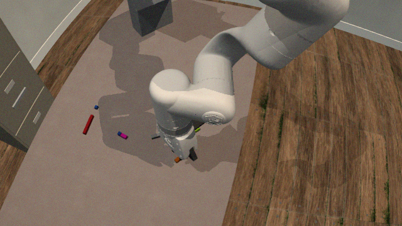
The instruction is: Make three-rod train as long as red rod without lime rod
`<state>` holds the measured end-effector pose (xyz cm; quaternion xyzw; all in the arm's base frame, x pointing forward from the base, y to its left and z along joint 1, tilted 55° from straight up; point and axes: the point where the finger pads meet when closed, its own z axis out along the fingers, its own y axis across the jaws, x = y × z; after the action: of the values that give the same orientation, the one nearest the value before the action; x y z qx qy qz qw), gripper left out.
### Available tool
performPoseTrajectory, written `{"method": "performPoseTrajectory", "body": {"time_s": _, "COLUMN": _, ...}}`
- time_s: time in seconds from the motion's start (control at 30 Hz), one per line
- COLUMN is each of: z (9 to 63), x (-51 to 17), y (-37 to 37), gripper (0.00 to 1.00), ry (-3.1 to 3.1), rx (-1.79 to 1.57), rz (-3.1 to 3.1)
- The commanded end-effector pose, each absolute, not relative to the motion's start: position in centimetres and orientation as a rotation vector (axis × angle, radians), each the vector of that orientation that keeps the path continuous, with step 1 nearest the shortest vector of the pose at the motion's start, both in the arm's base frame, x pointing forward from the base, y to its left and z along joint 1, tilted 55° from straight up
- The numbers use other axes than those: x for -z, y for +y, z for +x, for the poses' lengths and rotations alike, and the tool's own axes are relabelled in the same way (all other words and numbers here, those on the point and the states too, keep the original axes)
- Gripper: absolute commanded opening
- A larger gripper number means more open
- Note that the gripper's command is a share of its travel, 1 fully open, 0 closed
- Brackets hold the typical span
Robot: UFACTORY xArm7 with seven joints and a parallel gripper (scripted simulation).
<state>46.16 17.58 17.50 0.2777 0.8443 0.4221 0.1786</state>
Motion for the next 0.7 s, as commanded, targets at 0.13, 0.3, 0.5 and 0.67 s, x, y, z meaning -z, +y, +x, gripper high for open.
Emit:
{"method": "performPoseTrajectory", "body": {"time_s": 0.13, "z": 46.85, "x": -16.92, "y": 18.11, "gripper": 0.24, "ry": 2.384, "rx": -1.193, "rz": 0.787}}
{"method": "performPoseTrajectory", "body": {"time_s": 0.3, "z": 47.03, "x": -16.73, "y": 18.31, "gripper": 0.24, "ry": 2.384, "rx": -1.193, "rz": 0.787}}
{"method": "performPoseTrajectory", "body": {"time_s": 0.5, "z": 47.17, "x": -16.59, "y": 18.45, "gripper": 0.24, "ry": 2.384, "rx": -1.193, "rz": 0.787}}
{"method": "performPoseTrajectory", "body": {"time_s": 0.67, "z": 47.21, "x": -16.55, "y": 18.5, "gripper": 0.24, "ry": 2.384, "rx": -1.193, "rz": 0.787}}
